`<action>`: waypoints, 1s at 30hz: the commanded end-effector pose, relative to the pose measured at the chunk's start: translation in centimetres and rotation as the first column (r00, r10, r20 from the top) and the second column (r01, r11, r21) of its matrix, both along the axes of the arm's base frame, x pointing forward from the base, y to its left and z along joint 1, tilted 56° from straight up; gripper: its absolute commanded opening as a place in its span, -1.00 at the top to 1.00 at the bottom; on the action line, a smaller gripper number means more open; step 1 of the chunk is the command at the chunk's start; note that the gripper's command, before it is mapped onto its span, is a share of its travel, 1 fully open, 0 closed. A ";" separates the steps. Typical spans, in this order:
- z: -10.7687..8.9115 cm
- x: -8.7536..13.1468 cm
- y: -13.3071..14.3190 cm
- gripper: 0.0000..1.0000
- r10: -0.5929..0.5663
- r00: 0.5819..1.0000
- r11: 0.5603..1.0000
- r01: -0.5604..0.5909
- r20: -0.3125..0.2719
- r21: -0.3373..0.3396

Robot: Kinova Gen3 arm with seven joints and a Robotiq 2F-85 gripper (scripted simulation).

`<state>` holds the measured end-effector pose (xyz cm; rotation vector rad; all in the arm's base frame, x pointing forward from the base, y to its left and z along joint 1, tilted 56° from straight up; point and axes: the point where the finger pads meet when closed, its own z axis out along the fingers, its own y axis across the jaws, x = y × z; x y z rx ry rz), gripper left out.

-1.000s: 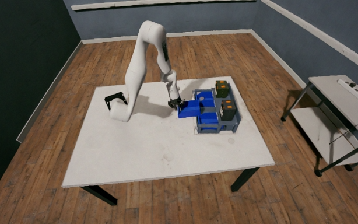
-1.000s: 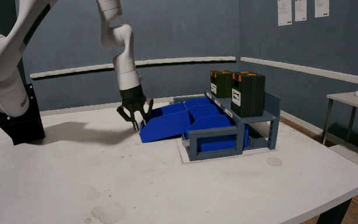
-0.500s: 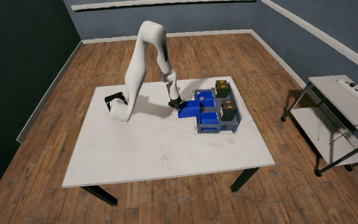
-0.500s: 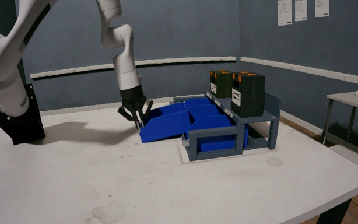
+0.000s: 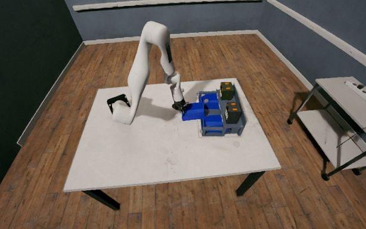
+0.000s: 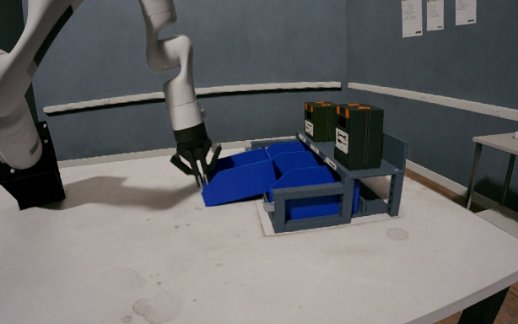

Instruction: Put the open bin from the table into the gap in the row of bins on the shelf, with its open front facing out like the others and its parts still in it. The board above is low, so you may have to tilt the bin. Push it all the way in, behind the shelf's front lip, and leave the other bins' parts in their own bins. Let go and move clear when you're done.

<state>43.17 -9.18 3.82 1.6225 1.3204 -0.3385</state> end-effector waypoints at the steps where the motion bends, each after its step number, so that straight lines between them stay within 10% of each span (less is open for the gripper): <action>1: 0.0 0.0 0.1 0.80 0.001 1.000 1.000 -0.001 0.001 0.001; 30: 0.5 -0.1 0.7 0.80 0.001 1.000 1.000 -0.001 0.000 0.001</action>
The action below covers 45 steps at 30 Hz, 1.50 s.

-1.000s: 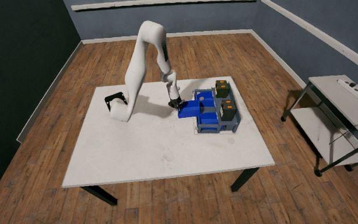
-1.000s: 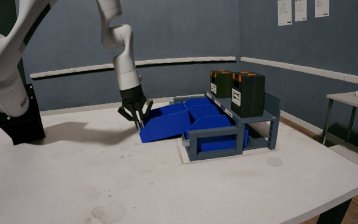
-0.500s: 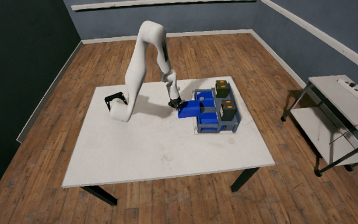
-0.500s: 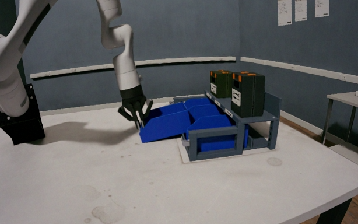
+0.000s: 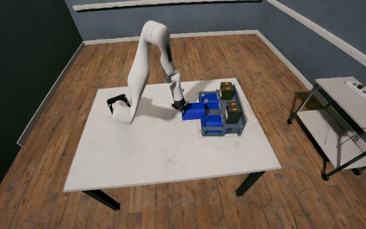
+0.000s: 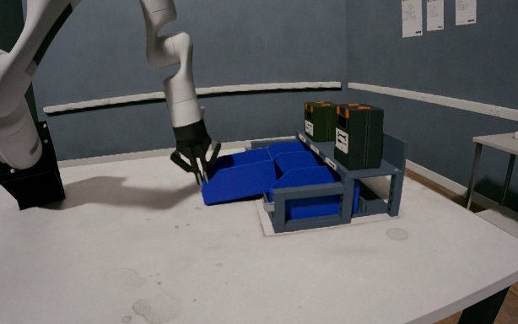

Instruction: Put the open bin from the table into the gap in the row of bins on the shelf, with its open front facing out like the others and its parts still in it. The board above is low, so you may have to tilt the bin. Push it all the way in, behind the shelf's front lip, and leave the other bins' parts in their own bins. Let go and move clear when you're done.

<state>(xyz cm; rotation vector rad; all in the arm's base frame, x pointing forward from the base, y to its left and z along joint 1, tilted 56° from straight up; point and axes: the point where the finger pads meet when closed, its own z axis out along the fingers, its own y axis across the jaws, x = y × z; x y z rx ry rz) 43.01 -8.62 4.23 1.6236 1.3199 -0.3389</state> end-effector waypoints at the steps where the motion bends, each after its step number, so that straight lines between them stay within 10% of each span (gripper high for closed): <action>1: 0.1 0.0 0.2 0.80 0.002 1.000 1.000 -0.002 0.000 0.000; 45: 1.1 -0.3 1.7 0.80 0.002 1.000 1.000 -0.002 0.001 0.000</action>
